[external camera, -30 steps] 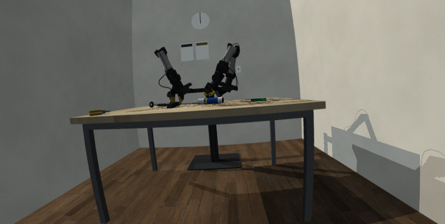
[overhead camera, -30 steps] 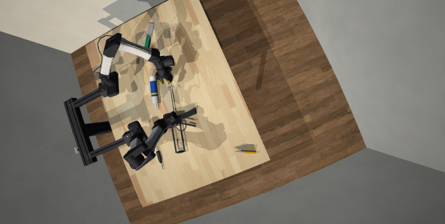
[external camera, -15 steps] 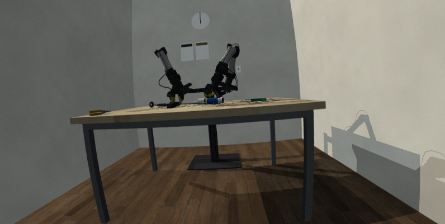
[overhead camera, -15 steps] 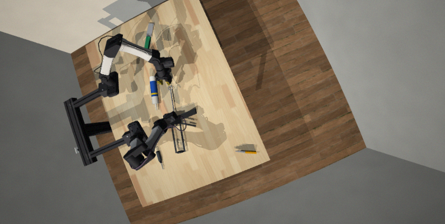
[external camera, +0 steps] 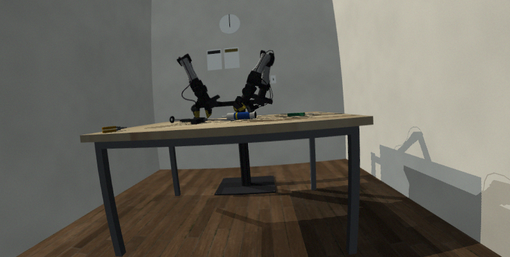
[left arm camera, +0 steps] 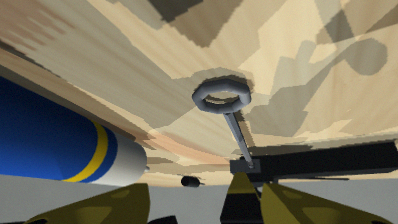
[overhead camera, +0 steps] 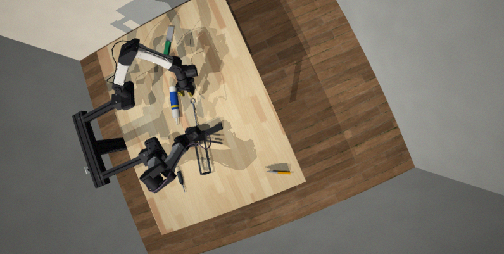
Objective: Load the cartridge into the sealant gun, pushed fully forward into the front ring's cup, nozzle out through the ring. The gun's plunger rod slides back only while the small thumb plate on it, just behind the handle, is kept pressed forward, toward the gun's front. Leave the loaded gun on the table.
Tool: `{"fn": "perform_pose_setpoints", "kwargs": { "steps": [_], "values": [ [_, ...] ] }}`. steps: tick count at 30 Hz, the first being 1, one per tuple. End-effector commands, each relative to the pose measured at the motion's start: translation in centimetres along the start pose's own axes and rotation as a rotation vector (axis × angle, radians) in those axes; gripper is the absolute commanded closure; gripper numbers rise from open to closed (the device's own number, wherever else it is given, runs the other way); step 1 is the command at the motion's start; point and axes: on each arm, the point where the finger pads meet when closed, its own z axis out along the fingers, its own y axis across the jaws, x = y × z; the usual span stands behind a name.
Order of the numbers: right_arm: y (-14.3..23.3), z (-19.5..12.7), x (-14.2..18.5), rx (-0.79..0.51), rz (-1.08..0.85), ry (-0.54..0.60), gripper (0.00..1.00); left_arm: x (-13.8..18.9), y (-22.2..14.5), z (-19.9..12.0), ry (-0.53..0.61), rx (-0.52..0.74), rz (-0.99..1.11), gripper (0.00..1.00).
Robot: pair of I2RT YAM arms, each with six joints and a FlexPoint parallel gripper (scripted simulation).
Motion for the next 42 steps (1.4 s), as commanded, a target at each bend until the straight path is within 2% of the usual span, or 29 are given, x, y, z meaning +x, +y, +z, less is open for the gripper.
{"fn": "perform_pose_setpoints", "kwargs": {
  "steps": [1, 10, 18, 23, 26, 29, 30, 38, 42],
  "values": [
    [-0.3, -0.3, -0.6, 0.013, 0.017, -0.019, 0.23, 0.3, -0.8, -0.8, 0.008, 0.022, 0.014, 0.47],
    [0.0, -4.6, -0.5, 0.01, 0.006, -0.019, 0.23, 0.3, -0.8, -0.8, 0.008, 0.023, 0.014, 0.47],
    [-0.1, -2.7, 0.6, 0.008, 0.005, 0.006, 0.23, 0.3, -0.8, -0.8, 0.008, 0.023, 0.014, 0.47],
    [-0.1, -2.6, 0.6, 0.006, -0.001, 0.004, 0.23, 0.3, -0.8, -0.8, 0.008, 0.023, 0.014, 0.47],
    [0.3, -2.9, -0.6, -0.004, 0.009, -0.017, 0.23, 0.3, -0.8, -0.8, 0.008, 0.023, 0.014, 0.47],
    [0.2, -2.7, 0.0, 0.002, 0.003, -0.004, 0.23, 0.3, -0.8, -0.8, 0.008, 0.023, 0.014, 0.47],
    [0.1, -2.6, 0.3, 0.002, -0.001, 0.01, 0.01, 0.3, -0.8, -0.8, 0.008, 0.023, 0.014, 0.47],
    [0.0, -2.6, 0.4, 0.007, -0.003, 0.016, 0.01, 0.3, -0.8, -0.8, 0.008, 0.023, 0.014, 0.47],
    [-1.8, -3.2, 0.2, 0.043, -0.068, -0.015, 0.01, 0.3, -0.8, -0.8, 0.008, 0.023, 0.014, 0.47]
  ]
}}
